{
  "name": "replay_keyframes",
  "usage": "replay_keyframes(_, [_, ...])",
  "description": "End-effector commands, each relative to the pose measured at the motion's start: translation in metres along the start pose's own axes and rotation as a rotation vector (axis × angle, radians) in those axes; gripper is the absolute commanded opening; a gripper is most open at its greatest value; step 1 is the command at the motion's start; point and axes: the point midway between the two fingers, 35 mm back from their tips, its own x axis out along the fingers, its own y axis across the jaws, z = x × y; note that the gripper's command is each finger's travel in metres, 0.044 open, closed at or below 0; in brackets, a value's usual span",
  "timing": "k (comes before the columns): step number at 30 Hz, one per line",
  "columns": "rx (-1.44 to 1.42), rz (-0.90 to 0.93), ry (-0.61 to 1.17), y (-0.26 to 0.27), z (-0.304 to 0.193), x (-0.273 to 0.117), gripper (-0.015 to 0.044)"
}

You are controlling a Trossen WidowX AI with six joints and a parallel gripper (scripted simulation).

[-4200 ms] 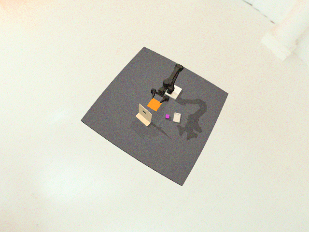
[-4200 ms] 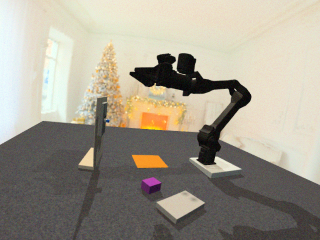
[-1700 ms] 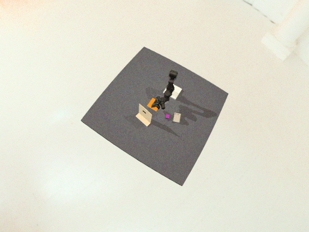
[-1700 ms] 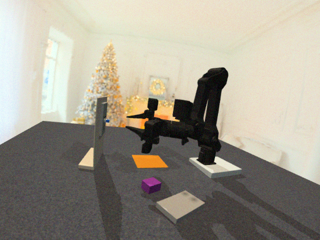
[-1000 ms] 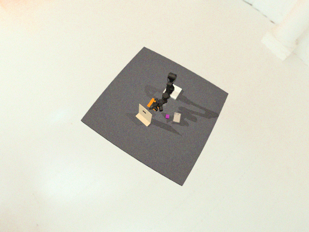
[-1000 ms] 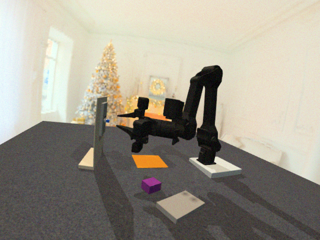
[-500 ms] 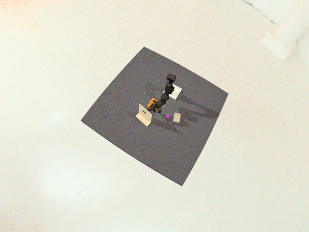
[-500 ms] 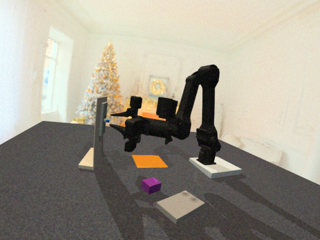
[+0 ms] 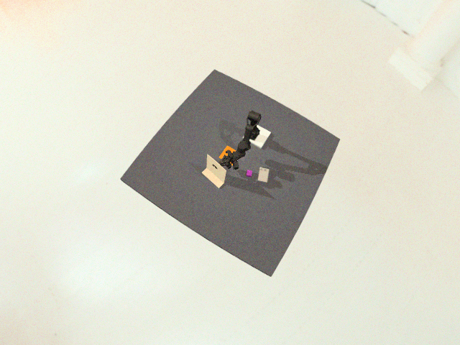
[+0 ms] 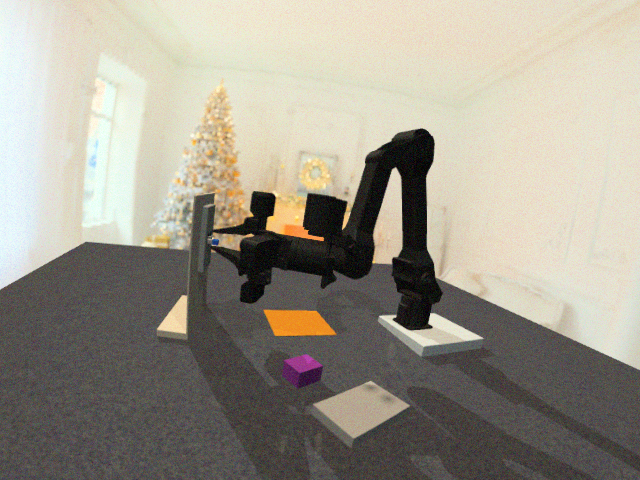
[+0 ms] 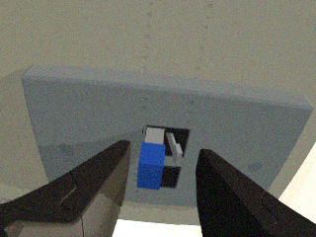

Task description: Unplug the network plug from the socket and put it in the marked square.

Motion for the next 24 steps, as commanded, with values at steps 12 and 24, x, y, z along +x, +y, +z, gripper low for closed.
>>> replay_keyframes(12, [-0.009, 0.007, -0.004, 0.0028, 0.0011, 0.001, 0.0029])
replay_keyframes(24, [-0.009, 0.007, -0.004, 0.0029, 0.0004, -0.0009, 0.0])
